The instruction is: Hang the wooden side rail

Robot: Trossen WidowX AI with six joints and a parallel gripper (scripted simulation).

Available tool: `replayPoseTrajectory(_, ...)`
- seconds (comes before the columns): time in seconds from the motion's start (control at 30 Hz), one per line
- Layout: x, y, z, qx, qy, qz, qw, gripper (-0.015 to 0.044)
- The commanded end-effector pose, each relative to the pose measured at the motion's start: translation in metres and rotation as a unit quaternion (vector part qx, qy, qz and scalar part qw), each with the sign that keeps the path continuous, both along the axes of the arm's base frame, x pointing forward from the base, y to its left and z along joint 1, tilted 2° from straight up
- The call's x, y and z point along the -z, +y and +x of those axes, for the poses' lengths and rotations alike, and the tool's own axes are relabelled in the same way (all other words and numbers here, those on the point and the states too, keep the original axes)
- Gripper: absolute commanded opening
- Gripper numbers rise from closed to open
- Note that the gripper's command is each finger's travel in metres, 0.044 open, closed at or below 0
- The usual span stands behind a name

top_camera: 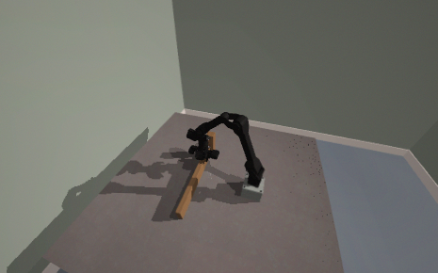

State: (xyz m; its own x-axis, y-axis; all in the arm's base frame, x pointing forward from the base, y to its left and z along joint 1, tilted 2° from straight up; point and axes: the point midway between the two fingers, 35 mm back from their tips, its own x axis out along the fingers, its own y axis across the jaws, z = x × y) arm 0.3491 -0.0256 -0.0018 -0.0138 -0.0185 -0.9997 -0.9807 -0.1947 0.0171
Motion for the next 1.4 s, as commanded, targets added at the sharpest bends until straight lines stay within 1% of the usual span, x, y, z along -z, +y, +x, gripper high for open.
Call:
replayPoseTrajectory(0.0,-0.0049,-0.0011,0.0057,-0.002,-0.01,-0.001,1.0,0.0)
replayPoseTrajectory(1.37,-0.0051,-0.0056,0.0061,-0.002,-0.01,-0.002,1.0,0.0)
